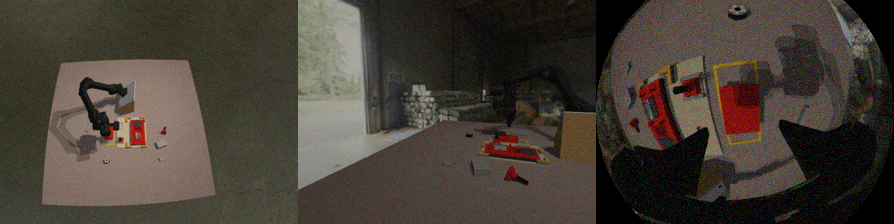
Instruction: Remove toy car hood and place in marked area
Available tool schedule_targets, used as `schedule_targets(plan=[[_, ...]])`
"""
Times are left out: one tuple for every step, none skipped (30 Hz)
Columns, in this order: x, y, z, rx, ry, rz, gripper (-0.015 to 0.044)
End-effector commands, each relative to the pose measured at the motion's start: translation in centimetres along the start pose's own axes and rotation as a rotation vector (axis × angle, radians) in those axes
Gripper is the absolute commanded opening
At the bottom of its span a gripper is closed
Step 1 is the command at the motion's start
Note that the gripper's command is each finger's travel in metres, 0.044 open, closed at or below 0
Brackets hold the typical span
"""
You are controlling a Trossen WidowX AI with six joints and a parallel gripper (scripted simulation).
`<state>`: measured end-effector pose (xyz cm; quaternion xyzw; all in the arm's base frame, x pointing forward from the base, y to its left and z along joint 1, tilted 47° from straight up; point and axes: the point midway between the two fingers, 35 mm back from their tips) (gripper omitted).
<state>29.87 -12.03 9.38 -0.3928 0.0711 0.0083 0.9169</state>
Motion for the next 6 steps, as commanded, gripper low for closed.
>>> schedule_targets(plan=[[0.02, -0.01, 0.03, 0.002, 0.0, -0.006, 0.044], [0.02, -0.01, 0.03, 0.002, 0.0, -0.006, 0.044], [0.02, -0.01, 0.03, 0.002, 0.0, -0.006, 0.044], [0.02, -0.01, 0.03, 0.002, 0.0, -0.006, 0.044], [0.02, -0.01, 0.03, 0.002, 0.0, -0.006, 0.044], [0.02, -0.01, 0.03, 0.002, 0.0, -0.006, 0.044]])
Point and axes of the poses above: the point midway between the two fingers, 35 mm back from their tips, its own z axis back along the fingers, its own y axis across the jaws, x = y × z, and after that the axes turned 10 degrees about z, right-handed
